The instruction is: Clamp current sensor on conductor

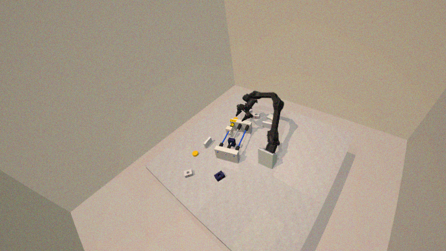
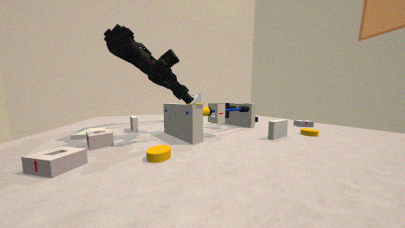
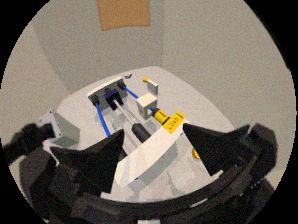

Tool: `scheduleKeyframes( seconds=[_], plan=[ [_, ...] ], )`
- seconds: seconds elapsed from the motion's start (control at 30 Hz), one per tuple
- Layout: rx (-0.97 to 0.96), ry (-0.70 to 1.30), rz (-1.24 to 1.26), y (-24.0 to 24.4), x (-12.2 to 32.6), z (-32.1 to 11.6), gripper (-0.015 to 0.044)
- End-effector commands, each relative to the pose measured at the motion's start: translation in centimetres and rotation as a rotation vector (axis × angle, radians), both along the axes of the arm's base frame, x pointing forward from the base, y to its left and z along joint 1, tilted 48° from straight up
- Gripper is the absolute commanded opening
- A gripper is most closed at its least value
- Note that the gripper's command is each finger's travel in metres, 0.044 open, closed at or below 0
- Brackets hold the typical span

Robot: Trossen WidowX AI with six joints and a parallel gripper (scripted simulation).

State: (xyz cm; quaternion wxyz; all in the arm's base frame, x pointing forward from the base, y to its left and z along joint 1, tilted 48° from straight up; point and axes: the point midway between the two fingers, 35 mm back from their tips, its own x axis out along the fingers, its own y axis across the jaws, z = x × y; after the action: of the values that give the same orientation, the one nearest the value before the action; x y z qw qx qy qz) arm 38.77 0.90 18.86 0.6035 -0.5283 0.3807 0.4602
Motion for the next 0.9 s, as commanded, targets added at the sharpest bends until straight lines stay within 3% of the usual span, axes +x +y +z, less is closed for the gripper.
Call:
scheduleKeyframes(
  seconds=[0.0,0.3,0.57,0.87],
  plan=[
    [-0.002,0.006,-0.019,0.0,0.0,-0.2,0.044],
    [-0.028,0.087,-0.697,2.7,0.1,-3.6,0.044],
    [-0.004,-0.044,-1.332,5.4,-0.2,-6.1,0.044],
    [0.08,-0.24,-1.686,7.5,-0.5,-7.4,0.044]
  ],
)
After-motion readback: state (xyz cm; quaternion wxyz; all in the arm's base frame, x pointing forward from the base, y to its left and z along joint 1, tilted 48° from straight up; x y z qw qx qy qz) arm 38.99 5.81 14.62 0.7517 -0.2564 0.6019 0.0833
